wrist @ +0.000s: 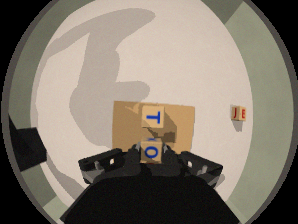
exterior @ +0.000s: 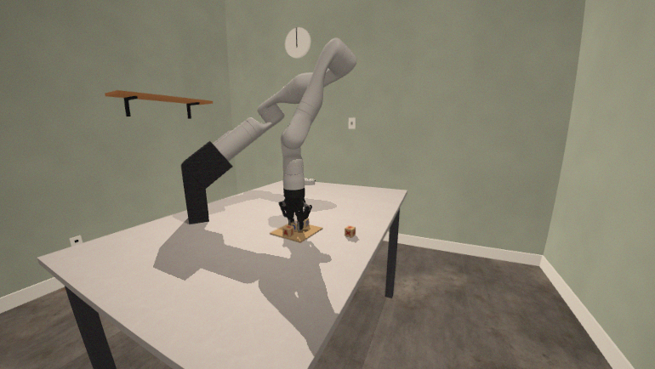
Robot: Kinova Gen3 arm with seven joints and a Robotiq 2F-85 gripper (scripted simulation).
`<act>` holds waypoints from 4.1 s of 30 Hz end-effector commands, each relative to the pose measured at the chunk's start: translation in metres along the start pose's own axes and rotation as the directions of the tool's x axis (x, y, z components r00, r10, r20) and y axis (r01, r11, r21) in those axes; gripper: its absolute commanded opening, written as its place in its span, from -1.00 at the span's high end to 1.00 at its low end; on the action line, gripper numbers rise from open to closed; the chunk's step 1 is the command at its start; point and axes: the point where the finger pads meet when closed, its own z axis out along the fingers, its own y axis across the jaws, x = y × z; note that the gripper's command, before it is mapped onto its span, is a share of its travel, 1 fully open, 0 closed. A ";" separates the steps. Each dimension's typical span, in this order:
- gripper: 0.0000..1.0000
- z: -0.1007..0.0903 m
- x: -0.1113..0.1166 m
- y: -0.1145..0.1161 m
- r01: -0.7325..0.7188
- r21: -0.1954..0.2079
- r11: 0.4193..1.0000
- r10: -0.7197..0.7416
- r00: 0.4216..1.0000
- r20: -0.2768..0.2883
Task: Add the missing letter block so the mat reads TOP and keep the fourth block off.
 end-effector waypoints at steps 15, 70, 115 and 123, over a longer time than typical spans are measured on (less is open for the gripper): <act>0.47 0.001 -0.004 0.001 -0.006 -0.001 1.000 0.006 1.000 0.008; 0.07 -0.018 -0.003 -0.001 -0.008 0.002 1.000 0.008 1.000 0.007; -1.00 -0.089 -0.003 0.001 -0.003 -0.004 1.000 0.003 1.000 0.010; -1.00 -0.091 -0.003 0.001 -0.003 -0.004 1.000 0.003 1.000 0.010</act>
